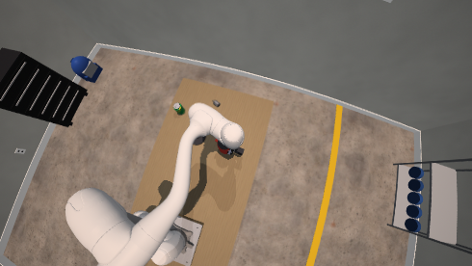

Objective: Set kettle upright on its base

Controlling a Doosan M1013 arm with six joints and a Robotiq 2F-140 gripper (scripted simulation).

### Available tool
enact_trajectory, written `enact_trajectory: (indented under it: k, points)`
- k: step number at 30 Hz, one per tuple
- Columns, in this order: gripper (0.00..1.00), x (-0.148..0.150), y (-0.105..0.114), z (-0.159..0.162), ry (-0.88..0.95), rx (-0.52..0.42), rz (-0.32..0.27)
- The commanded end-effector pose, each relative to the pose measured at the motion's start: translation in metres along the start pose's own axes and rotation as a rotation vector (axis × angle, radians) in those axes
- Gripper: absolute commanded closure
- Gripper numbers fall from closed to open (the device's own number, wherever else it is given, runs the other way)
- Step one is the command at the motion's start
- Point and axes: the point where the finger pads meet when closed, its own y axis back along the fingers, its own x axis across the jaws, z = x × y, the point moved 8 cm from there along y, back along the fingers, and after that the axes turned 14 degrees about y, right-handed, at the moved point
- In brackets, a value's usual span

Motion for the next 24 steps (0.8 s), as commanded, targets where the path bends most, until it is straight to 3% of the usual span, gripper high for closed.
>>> enact_trajectory:
  k: [1,24]
  points:
    - [0.90,-0.001,0.001,0.002,0.000,0.000,-0.002]
    - [0.90,-0.008,0.001,0.042,0.000,0.000,-0.002]
